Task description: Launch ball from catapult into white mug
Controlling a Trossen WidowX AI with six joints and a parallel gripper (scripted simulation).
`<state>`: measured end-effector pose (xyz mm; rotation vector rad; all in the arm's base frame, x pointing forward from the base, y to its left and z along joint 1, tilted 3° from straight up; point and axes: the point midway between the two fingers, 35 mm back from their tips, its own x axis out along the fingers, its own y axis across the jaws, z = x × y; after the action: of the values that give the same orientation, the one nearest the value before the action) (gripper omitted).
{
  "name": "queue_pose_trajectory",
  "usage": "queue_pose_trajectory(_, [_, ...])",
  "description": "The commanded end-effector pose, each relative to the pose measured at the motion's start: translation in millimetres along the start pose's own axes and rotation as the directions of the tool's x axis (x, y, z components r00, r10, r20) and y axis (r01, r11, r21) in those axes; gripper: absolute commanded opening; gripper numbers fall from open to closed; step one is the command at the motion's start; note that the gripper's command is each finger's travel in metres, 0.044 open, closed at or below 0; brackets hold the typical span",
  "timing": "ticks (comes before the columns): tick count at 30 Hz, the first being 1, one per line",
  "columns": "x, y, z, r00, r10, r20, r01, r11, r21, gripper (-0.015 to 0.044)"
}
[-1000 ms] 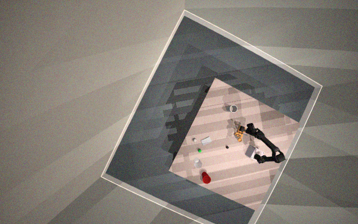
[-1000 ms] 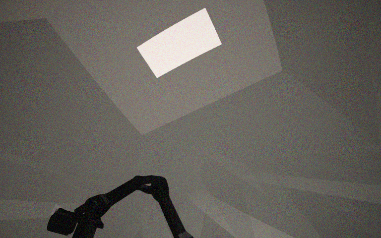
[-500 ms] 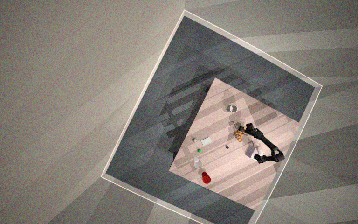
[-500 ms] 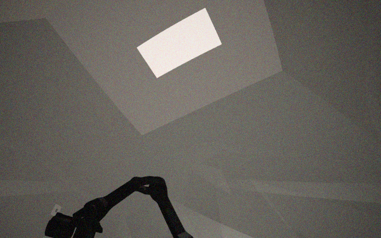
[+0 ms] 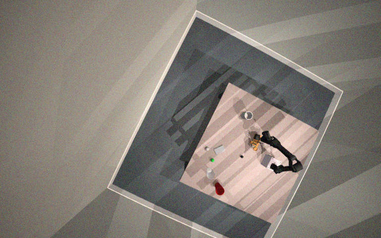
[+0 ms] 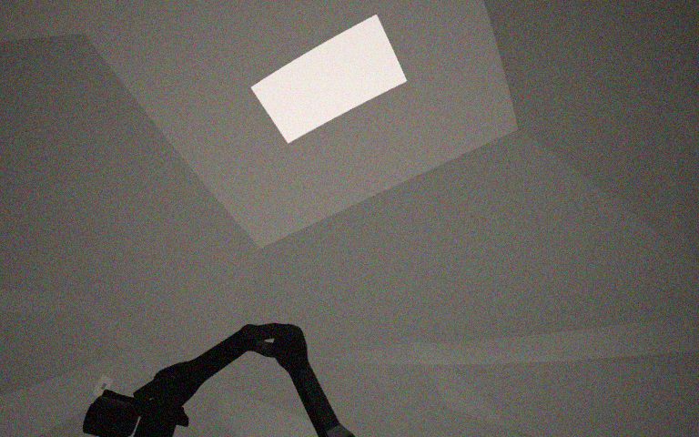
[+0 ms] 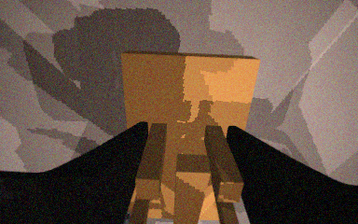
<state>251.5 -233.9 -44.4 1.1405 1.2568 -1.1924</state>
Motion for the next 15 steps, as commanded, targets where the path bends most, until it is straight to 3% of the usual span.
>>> queue_pose_trajectory(1, [-36,1,1,1.0,0.006,0.005,-0.006,1.0,0.0,0.0006])
queue_pose_trajectory(7, [-47,1,1,1.0,0.005,0.005,-0.005,1.0,-0.023,0.0])
queue_pose_trajectory(15, [-46,1,1,1.0,0.006,0.002,-0.005,0.958,-0.287,0.0])
